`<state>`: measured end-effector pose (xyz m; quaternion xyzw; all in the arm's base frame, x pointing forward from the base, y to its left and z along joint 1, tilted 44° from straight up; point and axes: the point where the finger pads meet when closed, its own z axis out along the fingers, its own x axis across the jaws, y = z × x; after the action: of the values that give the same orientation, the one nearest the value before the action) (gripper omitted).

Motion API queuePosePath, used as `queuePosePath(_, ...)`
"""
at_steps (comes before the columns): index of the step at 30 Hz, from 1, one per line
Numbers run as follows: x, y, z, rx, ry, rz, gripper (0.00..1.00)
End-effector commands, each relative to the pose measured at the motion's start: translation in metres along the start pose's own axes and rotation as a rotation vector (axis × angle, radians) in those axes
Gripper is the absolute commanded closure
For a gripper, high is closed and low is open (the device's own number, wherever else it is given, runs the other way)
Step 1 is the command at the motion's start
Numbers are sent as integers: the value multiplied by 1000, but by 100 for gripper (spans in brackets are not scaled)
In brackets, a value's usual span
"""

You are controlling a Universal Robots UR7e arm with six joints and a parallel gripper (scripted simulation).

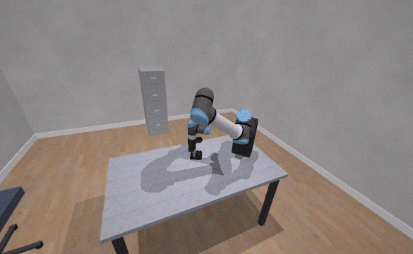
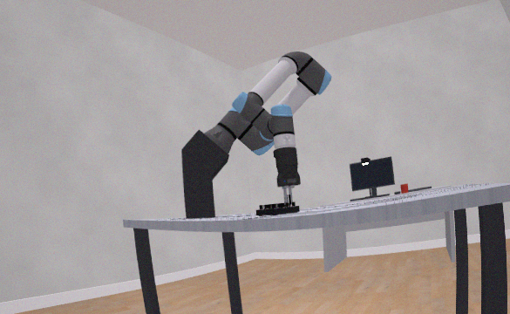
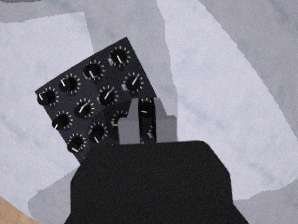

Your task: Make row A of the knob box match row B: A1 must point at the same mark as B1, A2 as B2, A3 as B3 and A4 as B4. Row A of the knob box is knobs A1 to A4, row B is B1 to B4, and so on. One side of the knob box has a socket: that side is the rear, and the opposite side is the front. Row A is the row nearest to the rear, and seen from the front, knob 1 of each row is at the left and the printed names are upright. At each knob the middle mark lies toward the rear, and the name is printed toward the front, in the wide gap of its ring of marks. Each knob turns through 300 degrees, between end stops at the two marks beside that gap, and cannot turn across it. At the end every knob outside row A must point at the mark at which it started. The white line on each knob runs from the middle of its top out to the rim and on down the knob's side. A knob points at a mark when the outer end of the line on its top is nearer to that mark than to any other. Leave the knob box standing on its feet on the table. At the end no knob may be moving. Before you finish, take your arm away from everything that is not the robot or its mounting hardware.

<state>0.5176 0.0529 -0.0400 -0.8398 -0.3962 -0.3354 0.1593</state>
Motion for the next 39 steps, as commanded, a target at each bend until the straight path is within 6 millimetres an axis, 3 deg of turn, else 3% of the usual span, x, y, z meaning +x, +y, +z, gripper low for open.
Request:
queuePosePath(1,2,2,-1,0,3,-74,70)
queuePosePath(28,1,1,0,1,2,-114,70)
queuePosePath(29,1,1,0,1,2,-114,54)
queuePosePath(39,1,1,0,1,2,-114,54)
